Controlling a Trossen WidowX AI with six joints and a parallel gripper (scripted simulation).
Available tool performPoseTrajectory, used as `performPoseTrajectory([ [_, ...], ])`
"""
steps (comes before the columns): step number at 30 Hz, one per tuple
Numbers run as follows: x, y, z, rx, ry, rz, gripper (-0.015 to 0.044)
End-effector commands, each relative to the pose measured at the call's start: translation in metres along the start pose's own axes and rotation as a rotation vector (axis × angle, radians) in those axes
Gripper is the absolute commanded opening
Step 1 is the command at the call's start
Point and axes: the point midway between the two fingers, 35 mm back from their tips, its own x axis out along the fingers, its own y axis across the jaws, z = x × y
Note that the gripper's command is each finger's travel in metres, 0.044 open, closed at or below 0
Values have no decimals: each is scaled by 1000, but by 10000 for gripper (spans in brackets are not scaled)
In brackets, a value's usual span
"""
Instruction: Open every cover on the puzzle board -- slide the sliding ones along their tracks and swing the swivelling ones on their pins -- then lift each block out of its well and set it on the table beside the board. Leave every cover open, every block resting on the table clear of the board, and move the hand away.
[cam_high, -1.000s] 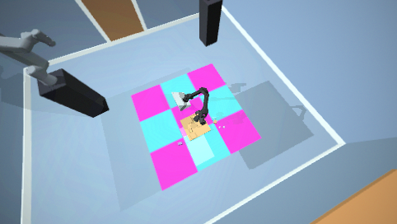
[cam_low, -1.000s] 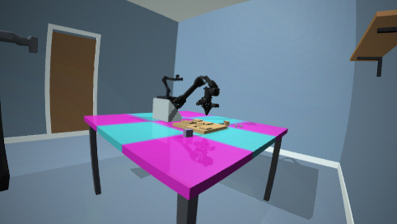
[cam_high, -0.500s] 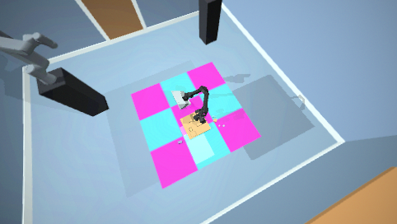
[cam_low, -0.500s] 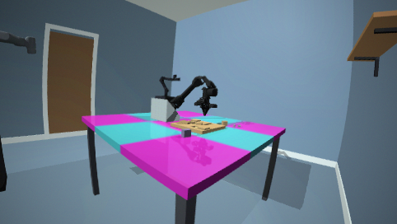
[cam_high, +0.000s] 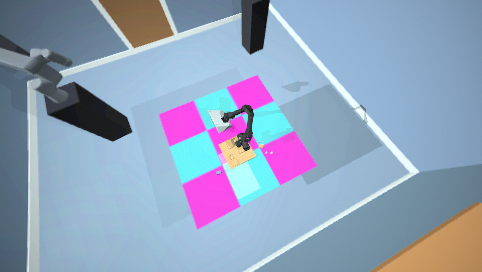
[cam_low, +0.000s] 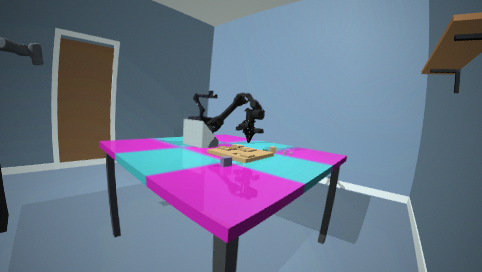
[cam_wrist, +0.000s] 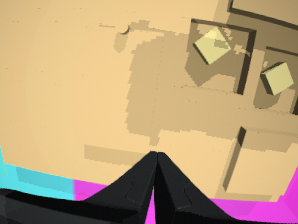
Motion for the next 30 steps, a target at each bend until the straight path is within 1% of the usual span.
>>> performPoseTrajectory([
  [1, 5, 0, -1, 6, 5, -1, 0],
  [30, 33, -1, -2, 6, 7, -1, 0],
])
